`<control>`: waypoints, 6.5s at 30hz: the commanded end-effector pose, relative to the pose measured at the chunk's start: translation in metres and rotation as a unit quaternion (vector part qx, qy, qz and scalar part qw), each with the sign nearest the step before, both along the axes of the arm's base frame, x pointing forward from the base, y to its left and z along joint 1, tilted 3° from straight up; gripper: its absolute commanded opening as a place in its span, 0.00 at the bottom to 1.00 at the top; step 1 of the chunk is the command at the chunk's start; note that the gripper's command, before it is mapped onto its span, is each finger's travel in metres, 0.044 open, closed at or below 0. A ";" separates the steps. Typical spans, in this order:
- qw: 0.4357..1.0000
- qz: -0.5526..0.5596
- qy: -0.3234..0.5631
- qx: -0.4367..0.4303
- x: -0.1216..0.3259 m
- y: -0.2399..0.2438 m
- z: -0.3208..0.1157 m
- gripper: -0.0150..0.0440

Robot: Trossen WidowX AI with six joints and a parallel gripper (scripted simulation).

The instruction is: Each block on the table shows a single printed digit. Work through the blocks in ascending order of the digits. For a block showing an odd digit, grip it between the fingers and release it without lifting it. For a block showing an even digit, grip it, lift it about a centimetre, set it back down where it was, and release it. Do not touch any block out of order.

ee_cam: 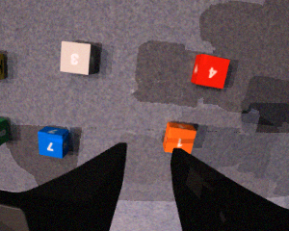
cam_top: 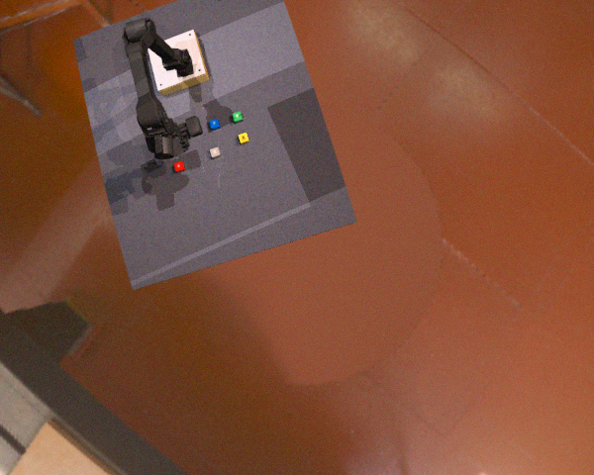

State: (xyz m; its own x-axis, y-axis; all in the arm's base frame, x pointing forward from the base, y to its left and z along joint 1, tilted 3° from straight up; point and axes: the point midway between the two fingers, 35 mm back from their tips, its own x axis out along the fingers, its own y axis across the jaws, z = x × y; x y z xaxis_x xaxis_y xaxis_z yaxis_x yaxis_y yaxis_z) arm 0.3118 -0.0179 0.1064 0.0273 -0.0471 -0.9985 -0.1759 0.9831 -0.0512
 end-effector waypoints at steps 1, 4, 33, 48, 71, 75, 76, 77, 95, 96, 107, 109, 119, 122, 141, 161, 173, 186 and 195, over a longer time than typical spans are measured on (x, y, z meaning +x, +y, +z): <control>1.000 0.001 -0.001 0.005 0.014 0.049 0.000 0.46; 1.000 -0.013 0.000 0.001 0.019 0.078 -0.002 0.46; 1.000 -0.019 0.000 -0.001 0.023 0.088 -0.096 0.93; 1.000 -0.019 0.000 -0.001 0.023 0.086 -0.119 0.93; 1.000 -0.019 0.000 -0.001 0.023 0.086 -0.120 0.46; 1.000 -0.019 0.000 -0.001 0.023 0.086 -0.120 0.46; 1.000 -0.019 0.000 -0.001 0.023 0.086 -0.120 0.46; 1.000 -0.019 0.000 -0.001 0.023 0.086 -0.120 0.46; 1.000 -0.019 0.000 -0.001 0.023 0.088 -0.096 0.93; 1.000 -0.019 0.000 -0.001 0.022 0.088 -0.087 0.93; 1.000 -0.019 0.000 -0.001 0.022 0.092 -0.014 0.67; 1.000 -0.019 0.000 -0.001 0.020 0.092 -0.003 0.58; 1.000 -0.019 0.000 -0.001 0.020 0.092 -0.003 0.46; 1.000 -0.019 0.000 -0.001 0.021 0.090 -0.003 0.46; 1.000 -0.019 -0.002 -0.008 0.064 -0.066 -0.016 0.59; 1.000 -0.019 -0.002 -0.008 0.064 -0.070 -0.084 0.93; 1.000 -0.019 -0.002 -0.008 0.064 -0.071 -0.103 0.93; 1.000 -0.019 -0.002 -0.008 0.064 -0.072 -0.109 0.58; 1.000 -0.019 -0.002 -0.008 0.064 -0.072 -0.109 0.46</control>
